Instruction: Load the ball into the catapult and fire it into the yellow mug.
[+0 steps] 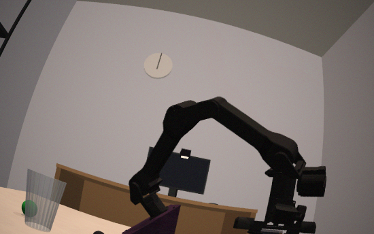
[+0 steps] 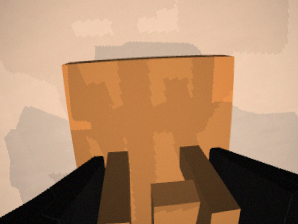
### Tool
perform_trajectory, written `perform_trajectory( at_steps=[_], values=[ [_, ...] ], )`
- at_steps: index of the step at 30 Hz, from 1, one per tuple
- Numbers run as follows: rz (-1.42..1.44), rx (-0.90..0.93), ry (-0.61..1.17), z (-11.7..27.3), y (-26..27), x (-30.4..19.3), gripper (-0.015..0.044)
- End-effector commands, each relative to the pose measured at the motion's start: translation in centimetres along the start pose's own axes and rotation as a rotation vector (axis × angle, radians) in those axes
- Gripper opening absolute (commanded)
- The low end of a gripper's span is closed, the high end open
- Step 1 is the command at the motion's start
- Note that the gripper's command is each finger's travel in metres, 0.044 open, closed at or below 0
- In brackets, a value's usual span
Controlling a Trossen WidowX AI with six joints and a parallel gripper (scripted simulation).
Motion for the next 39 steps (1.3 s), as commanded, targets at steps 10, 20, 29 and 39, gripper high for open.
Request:
perform_trajectory(
  at_steps=[10, 20, 29, 39],
  values=[
    [0.000, 0.000, -0.001, 0.1, 0.0, 0.0, 0.0158],
    [0.000, 0.001, -0.001, 1.1, 0.1, 0.1, 0.0420],
    [0.003, 0.004, 0.000, 10.2, 0.1, -0.1, 0.0440],
    [0.011, 0.002, -0.004, 7.3, 0.1, 0.0, 0.0440]
  ],
)
Point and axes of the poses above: the point midway between the two fingers, 35 mm back from their tips, its own z axis back along the fingers, its own y axis across the jaws, x = y × z, the point moved 2 cm from there along z, back along the fingers, and after that the axes turned 8 degrees about z, right-handed, at the moved point
